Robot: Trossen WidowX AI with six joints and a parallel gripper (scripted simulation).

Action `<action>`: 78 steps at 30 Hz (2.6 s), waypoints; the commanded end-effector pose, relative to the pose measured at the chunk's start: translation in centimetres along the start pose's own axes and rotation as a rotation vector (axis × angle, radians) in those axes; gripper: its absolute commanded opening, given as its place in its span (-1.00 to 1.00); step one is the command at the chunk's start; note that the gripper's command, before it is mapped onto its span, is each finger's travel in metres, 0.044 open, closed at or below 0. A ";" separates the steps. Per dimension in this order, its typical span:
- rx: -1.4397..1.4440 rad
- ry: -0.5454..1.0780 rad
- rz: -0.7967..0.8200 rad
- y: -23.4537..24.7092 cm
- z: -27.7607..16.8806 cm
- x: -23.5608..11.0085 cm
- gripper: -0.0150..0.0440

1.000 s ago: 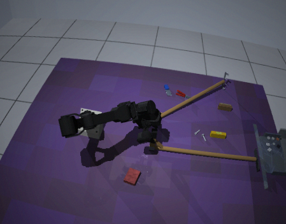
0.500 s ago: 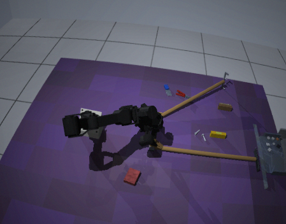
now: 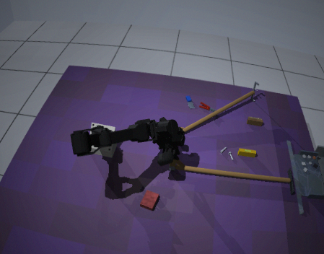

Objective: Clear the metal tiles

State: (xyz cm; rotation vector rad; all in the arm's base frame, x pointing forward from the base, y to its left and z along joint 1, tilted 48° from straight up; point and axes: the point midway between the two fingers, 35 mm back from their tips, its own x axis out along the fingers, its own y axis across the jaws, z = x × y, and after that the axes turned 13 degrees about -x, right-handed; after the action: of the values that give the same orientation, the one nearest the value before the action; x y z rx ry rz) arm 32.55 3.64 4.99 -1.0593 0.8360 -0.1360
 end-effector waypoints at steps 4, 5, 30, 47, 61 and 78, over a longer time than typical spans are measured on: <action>0.003 0.002 -0.001 0.0 0.0 0.0 -0.40; 0.003 0.002 -0.001 0.0 0.0 0.0 -0.49; 0.001 0.005 0.007 2.2 0.7 -0.2 -0.49; 0.001 0.006 0.012 4.5 1.1 -0.4 -0.49; 0.000 0.006 0.012 6.3 1.3 -0.6 -0.49; -0.002 0.003 0.009 8.5 1.4 -0.9 -0.49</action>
State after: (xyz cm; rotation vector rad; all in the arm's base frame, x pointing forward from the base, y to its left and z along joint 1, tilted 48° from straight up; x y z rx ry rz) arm 30.45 8.90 -0.95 -1.0583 0.8532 -0.1305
